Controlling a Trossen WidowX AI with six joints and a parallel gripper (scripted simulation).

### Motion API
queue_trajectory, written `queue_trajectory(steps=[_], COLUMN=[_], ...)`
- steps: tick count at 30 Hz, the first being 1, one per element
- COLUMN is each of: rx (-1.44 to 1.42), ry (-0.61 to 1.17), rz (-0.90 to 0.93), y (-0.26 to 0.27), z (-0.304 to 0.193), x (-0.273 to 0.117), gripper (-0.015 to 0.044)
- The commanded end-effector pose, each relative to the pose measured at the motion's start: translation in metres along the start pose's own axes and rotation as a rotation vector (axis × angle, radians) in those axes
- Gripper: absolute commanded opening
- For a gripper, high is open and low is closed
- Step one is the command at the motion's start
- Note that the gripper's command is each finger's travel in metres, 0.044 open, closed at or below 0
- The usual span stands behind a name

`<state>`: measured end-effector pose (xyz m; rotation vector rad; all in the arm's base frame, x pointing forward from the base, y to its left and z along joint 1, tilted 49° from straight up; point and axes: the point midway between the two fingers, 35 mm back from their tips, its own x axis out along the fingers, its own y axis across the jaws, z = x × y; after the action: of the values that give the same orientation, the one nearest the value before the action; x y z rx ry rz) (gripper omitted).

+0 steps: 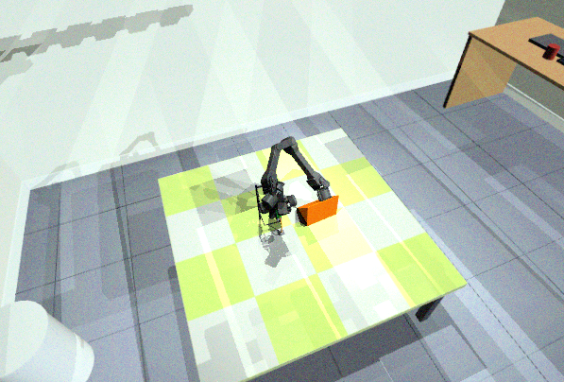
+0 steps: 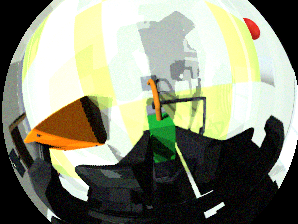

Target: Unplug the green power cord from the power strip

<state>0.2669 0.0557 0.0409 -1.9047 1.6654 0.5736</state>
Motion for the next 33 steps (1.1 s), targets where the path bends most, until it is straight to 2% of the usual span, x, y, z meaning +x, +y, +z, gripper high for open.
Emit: queue_trajectory(steps=[1, 22, 23, 28, 33], rx=[0.004, 0.001, 0.023, 0.023, 0.023], ry=[-0.045, -0.044, -0.038, -0.038, -0.038], rz=[-0.007, -0.007, 0.009, 0.009, 0.009], y=[-0.003, -0.002, -0.003, -0.003, -0.003], z=[0.021, 0.055, 0.041, 0.041, 0.041], x=[-0.006, -0.013, -0.006, -0.006, -0.006], gripper=[0.0, 0.0, 0.0026, 0.0157, 0.016])
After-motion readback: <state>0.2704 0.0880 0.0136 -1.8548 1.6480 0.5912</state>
